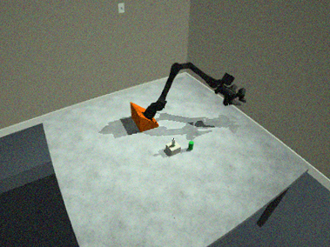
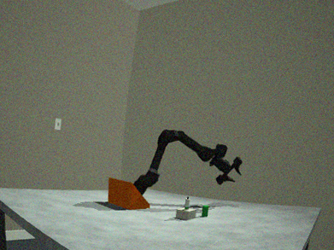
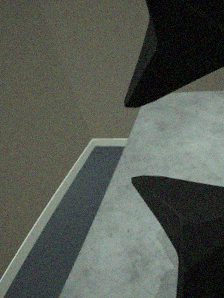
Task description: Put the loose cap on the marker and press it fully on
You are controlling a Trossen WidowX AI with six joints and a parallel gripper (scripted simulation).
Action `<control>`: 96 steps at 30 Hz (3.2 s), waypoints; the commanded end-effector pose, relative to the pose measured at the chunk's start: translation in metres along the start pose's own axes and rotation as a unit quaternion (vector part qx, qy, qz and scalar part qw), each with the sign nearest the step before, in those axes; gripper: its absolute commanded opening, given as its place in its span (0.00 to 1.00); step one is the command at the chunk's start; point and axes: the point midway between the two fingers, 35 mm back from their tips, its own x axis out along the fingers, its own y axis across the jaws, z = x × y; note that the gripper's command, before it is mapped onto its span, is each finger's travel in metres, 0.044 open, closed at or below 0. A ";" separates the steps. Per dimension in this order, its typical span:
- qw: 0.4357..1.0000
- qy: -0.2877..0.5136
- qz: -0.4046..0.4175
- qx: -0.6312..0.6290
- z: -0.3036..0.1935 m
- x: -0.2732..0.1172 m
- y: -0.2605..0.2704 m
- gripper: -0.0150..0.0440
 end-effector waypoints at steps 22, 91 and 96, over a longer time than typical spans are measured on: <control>0.483 0.495 -0.066 0.720 -0.326 -0.187 0.029 0.67; 0.160 0.477 -0.152 0.851 -0.379 -0.204 0.117 0.62; 0.160 0.477 -0.152 0.851 -0.379 -0.204 0.117 0.47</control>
